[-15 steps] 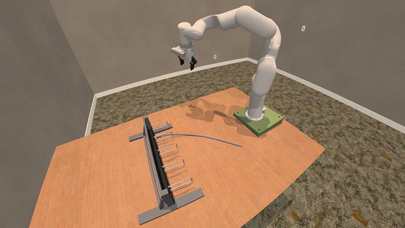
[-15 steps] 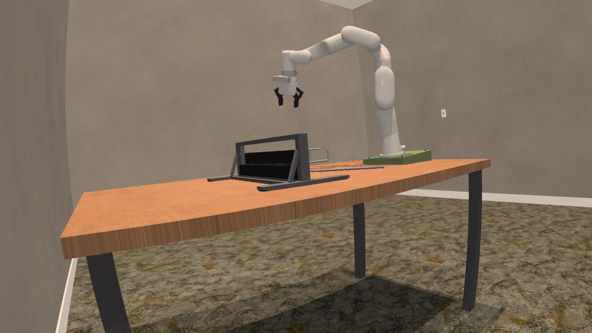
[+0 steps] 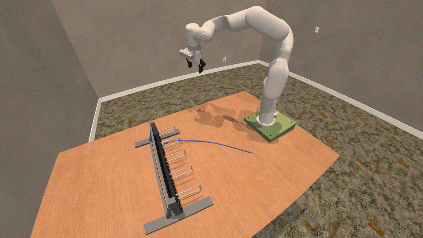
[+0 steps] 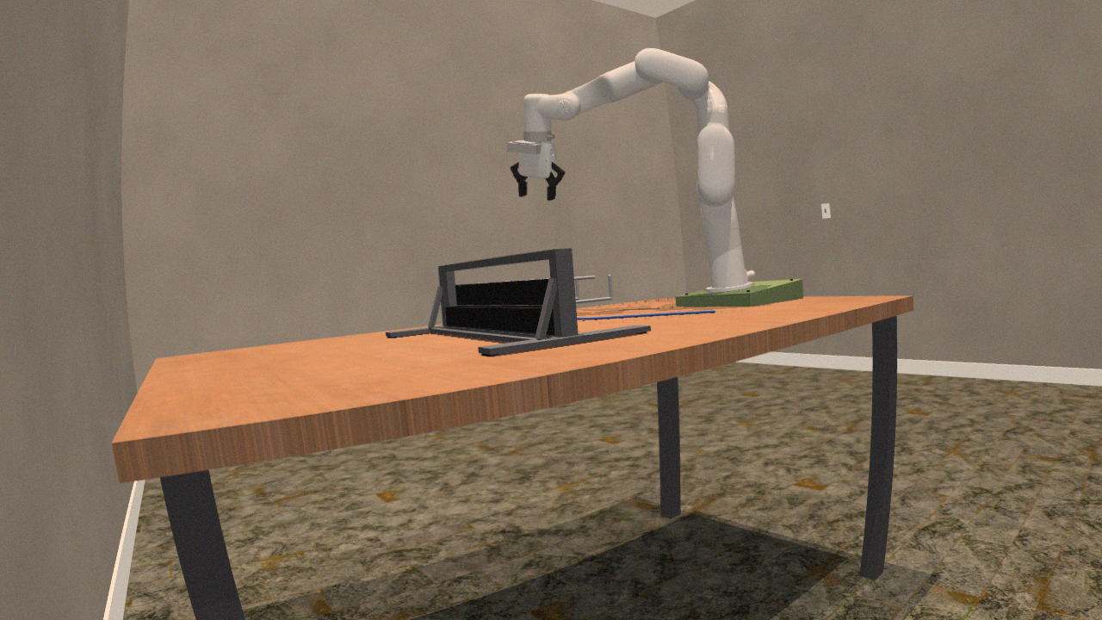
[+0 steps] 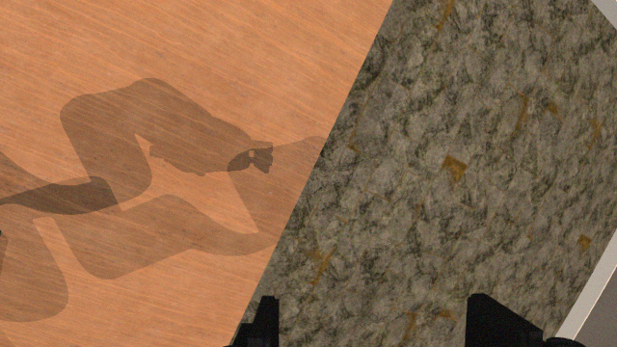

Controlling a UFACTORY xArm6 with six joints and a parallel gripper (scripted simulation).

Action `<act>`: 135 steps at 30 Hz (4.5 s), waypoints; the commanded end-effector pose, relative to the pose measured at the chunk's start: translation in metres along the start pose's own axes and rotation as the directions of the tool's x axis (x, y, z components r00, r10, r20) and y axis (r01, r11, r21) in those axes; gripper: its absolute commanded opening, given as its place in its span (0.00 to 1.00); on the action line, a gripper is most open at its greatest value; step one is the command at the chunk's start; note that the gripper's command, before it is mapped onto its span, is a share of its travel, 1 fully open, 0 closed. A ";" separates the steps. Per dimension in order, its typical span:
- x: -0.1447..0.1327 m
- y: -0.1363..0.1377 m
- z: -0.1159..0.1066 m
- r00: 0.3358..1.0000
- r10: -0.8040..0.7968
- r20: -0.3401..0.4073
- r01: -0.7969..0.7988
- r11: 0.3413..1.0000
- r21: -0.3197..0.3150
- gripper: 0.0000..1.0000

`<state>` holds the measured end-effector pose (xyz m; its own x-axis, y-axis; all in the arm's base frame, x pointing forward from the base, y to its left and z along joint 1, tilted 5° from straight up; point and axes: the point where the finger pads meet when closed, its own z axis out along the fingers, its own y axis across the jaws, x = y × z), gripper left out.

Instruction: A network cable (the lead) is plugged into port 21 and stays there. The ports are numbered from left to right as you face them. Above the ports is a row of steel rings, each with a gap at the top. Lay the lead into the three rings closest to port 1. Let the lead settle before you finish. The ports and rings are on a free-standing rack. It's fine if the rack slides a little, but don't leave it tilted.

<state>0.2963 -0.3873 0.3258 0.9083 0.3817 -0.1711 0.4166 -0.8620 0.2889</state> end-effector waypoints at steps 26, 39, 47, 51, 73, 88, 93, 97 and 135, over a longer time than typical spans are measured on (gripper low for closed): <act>0.144 -0.135 0.003 0.758 -0.633 -0.159 0.634 0.772 -0.048 1.00; 0.191 -0.229 0.007 0.450 -0.869 -0.208 0.869 0.479 -0.121 1.00; 0.208 -0.295 0.012 0.201 -0.955 -0.218 0.954 0.242 -0.179 1.00; 0.212 -0.329 0.015 0.068 -0.974 -0.216 0.971 0.114 -0.210 1.00; 0.211 -0.387 0.023 -0.168 -0.965 -0.200 0.958 -0.113 -0.262 0.00; 0.211 -0.387 0.023 -0.168 -0.965 -0.200 0.958 -0.113 -0.262 0.00; 0.211 -0.387 0.023 -0.168 -0.965 -0.200 0.958 -0.113 -0.262 0.00; 0.211 -0.387 0.023 -0.168 -0.965 -0.200 0.958 -0.113 -0.262 0.00; 0.216 -0.396 0.019 -0.305 -0.939 -0.161 0.924 -0.251 -0.289 0.33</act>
<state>0.3260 0.0300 0.1548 -0.6624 0.7463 -0.0649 0.7457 0.6652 0.0381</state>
